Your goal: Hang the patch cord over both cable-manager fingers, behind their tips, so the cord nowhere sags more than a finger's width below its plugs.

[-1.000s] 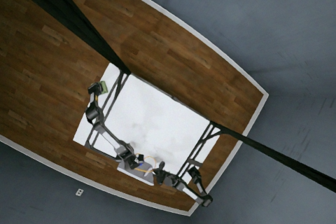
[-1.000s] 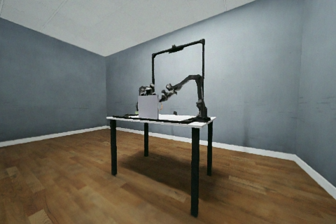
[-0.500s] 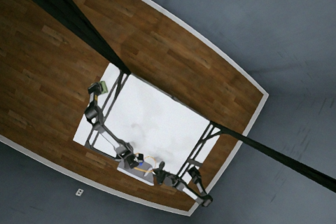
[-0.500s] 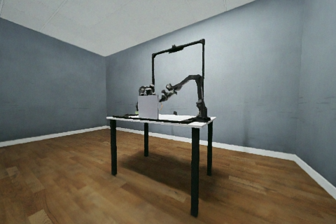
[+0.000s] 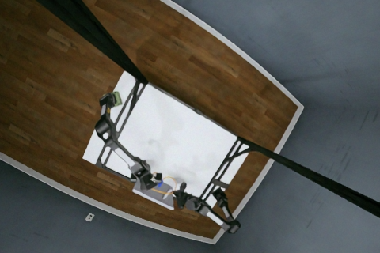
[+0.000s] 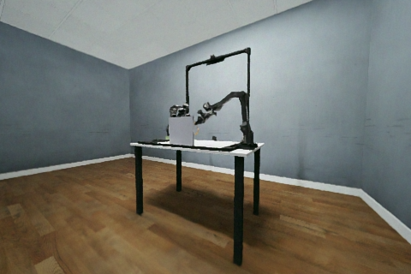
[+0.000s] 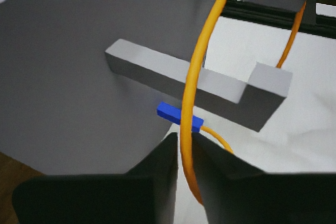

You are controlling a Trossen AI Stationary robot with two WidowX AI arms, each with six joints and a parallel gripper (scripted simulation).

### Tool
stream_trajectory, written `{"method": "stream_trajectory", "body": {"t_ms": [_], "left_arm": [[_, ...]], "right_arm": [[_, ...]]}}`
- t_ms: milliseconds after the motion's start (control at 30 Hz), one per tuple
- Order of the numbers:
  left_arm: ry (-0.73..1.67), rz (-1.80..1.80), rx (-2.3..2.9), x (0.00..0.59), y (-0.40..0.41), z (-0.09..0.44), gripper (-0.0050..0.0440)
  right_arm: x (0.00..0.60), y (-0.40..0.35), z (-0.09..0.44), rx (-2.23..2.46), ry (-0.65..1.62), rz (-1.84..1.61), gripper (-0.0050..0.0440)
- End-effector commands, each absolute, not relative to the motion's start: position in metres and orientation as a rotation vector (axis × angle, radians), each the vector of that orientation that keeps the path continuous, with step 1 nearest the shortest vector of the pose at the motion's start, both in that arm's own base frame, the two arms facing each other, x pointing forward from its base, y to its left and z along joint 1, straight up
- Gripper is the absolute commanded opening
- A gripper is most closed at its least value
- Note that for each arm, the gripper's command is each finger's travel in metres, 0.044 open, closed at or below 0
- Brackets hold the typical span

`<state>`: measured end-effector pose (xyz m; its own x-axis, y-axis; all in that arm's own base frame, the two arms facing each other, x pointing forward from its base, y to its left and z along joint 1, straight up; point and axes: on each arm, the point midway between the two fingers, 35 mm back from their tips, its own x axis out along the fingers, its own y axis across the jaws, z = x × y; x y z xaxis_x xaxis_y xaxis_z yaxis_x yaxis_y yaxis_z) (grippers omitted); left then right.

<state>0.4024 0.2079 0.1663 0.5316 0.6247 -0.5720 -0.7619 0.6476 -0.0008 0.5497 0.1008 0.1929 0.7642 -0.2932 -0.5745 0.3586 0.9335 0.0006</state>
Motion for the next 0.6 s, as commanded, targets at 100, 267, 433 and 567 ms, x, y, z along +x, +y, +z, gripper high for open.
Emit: {"method": "stream_trajectory", "body": {"t_ms": [100,267,433,567], "left_arm": [[0.538,0.836,-0.267,0.4033,0.2086,0.1793,0.004],[0.538,0.836,-0.267,0.4033,0.2086,0.1793,0.004],[0.538,0.836,-0.267,0.4033,0.2086,0.1793,0.004],[0.538,0.836,-0.267,0.4033,0.2086,0.1793,0.004]], "right_arm": [[0.5451,0.0974,0.2145,0.133,0.566,-0.345,0.0025],[0.5445,0.0973,0.2138,0.132,0.566,-0.343,0.0025],[0.5437,0.0971,0.2131,0.132,0.565,-0.342,0.0025],[0.5436,0.0972,0.2108,0.13,0.568,-0.342,0.0025]]}}
